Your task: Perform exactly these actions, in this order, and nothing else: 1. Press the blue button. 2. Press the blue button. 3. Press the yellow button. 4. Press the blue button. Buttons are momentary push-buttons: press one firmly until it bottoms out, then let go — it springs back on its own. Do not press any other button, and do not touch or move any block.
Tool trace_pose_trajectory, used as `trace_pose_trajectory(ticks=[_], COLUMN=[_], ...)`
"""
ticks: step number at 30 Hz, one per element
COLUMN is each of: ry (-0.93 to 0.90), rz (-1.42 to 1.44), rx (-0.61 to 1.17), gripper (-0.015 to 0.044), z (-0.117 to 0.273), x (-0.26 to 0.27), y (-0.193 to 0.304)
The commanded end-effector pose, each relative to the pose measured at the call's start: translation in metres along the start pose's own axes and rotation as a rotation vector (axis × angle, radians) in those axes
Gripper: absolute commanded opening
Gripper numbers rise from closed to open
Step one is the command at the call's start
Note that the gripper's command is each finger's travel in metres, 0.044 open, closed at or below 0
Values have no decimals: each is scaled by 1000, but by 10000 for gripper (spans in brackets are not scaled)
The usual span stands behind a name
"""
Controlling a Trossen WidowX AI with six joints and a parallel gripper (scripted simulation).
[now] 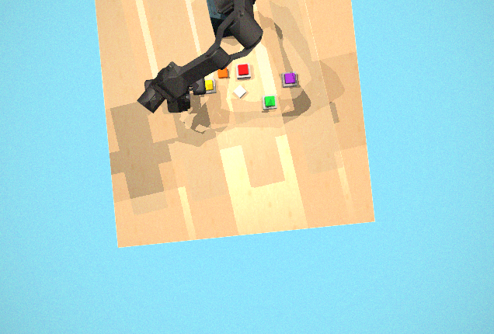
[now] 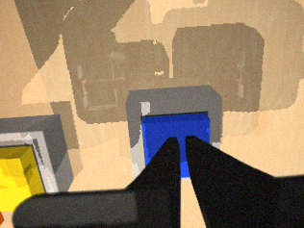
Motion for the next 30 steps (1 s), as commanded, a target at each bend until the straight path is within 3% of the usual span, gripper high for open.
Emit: trace_pose_trajectory(ticks=[1,16,20,25,30], ry=[-11,-11,-8,-9,13], rz=[-11,-11,-10,-11,1], rx=[1,1,1,2,11], gripper=[20,20,20,20,151], z=[-4,-4,28,31,45], x=[2,2,1,1,23], y=[2,2,2,2,-21])
Point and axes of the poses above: the point midway between the two fingers, 35 mm back from their tips, its own z axis back along the fingers, its own x axis across the jaws, y = z × x, the point moved 8 cm from there along z, back along the fingers, and after that the axes turned 15 degrees about z, right-handed, at the moved point
